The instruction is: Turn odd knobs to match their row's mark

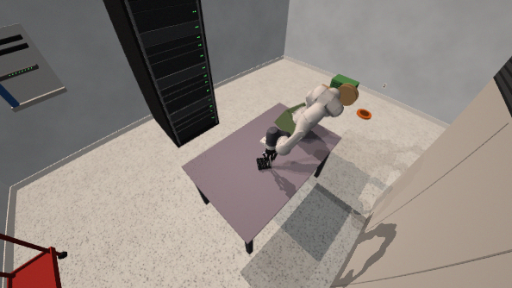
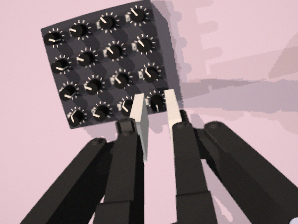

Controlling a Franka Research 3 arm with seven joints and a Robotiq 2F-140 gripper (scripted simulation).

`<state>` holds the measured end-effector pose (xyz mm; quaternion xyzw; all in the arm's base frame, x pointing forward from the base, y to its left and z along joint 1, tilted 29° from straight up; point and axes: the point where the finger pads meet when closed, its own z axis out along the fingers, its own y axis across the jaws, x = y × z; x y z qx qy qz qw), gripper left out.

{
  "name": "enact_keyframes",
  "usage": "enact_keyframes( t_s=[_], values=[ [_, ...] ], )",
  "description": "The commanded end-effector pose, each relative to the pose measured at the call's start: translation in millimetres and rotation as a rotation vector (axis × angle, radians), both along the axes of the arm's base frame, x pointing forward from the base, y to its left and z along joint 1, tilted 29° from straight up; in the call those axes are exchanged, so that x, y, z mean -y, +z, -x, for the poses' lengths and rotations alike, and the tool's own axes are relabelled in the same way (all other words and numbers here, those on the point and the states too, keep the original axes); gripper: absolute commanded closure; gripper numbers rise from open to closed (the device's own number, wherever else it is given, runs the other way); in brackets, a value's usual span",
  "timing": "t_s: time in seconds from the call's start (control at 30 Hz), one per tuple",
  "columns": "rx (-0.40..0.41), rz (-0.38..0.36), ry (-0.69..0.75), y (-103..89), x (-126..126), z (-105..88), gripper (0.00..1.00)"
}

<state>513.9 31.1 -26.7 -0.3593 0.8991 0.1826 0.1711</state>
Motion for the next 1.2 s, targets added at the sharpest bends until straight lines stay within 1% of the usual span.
enact_keyframes(
  t_s=[0.0,0.43,1.17],
  values=[
    [0.004,0.002,0.005,-1.9,-1.8,-1.1,0.88],
    [0.004,0.002,0.005,-9.1,-5.5,-2.6,0.88],
    [0.004,0.002,0.005,-9.5,-5.7,-2.7,0.88]
  ],
)
